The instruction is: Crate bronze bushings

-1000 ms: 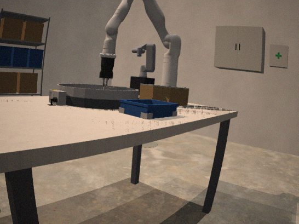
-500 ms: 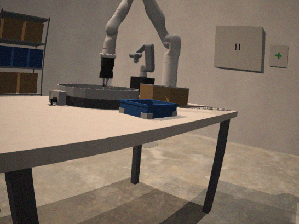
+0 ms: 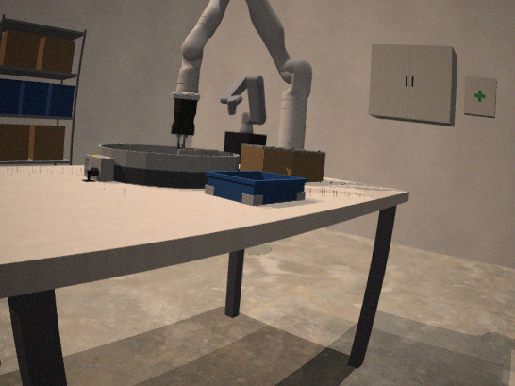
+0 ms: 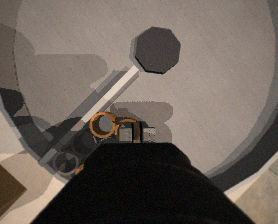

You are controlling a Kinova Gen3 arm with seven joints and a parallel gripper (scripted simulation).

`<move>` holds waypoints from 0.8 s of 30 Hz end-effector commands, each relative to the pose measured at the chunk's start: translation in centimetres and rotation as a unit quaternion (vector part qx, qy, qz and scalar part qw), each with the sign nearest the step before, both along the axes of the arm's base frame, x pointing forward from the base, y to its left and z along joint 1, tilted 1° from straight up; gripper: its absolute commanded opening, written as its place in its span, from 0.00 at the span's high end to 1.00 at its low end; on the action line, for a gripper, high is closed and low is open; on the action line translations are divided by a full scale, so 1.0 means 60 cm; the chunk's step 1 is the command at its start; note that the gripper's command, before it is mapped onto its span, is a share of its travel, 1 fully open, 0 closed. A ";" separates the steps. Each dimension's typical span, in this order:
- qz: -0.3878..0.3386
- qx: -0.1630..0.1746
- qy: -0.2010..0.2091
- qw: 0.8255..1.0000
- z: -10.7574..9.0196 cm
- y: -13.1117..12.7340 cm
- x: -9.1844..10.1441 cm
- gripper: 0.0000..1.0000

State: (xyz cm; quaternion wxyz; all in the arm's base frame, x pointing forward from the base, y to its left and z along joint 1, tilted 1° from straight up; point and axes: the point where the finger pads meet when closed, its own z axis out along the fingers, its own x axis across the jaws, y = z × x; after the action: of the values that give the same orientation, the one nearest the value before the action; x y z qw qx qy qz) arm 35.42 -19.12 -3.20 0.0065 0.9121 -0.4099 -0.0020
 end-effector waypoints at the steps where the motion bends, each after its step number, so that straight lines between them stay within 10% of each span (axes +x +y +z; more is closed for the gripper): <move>1: 0.000 0.000 -0.001 1.000 0.001 0.000 0.001 1.00; 24: 0.000 0.000 0.000 1.000 0.001 -0.004 0.004 1.00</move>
State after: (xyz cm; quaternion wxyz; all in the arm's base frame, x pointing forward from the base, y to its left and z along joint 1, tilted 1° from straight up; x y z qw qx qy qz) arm 35.50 -19.22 -3.19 0.0063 0.9122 -0.4098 -0.0029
